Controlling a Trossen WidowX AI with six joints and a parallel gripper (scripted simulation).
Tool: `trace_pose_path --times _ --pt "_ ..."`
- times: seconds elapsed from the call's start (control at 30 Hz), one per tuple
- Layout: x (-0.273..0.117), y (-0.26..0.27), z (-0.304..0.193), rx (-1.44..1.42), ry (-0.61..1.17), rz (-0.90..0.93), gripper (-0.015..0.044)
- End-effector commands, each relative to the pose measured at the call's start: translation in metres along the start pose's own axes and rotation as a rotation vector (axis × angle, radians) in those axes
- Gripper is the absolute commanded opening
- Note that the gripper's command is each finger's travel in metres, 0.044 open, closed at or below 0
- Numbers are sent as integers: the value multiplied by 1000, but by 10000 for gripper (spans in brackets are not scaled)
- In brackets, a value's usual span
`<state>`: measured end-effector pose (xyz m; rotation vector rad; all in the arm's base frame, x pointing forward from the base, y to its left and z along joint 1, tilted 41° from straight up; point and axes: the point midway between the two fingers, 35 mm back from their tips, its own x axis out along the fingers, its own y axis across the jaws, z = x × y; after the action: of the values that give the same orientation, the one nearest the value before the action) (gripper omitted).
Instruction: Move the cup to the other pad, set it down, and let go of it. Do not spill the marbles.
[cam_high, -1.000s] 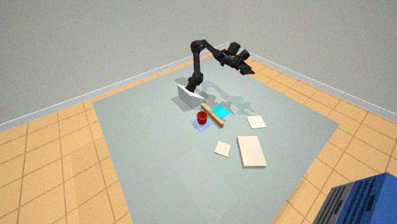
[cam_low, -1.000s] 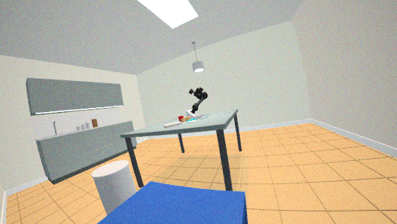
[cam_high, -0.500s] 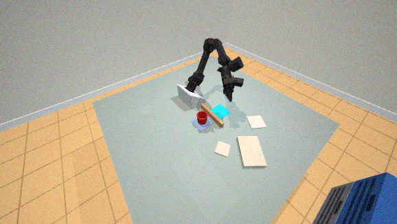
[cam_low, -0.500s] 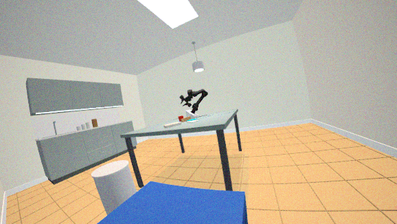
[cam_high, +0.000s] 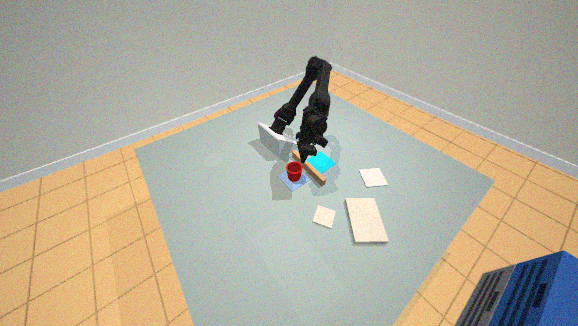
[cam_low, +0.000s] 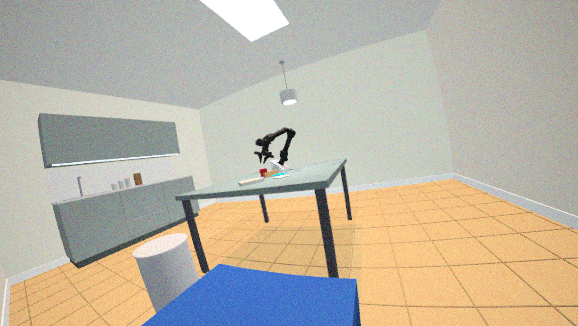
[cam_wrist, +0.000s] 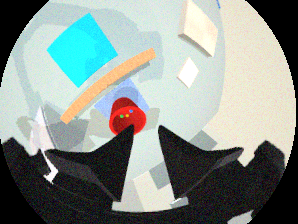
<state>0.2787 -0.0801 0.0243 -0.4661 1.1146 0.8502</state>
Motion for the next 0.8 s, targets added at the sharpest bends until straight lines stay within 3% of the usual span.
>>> trace_pose_path --times 0.0,0.77 --pt "19 38 -36 -92 -166 351 148" --pt "33 42 -35 -91 -165 350 148"
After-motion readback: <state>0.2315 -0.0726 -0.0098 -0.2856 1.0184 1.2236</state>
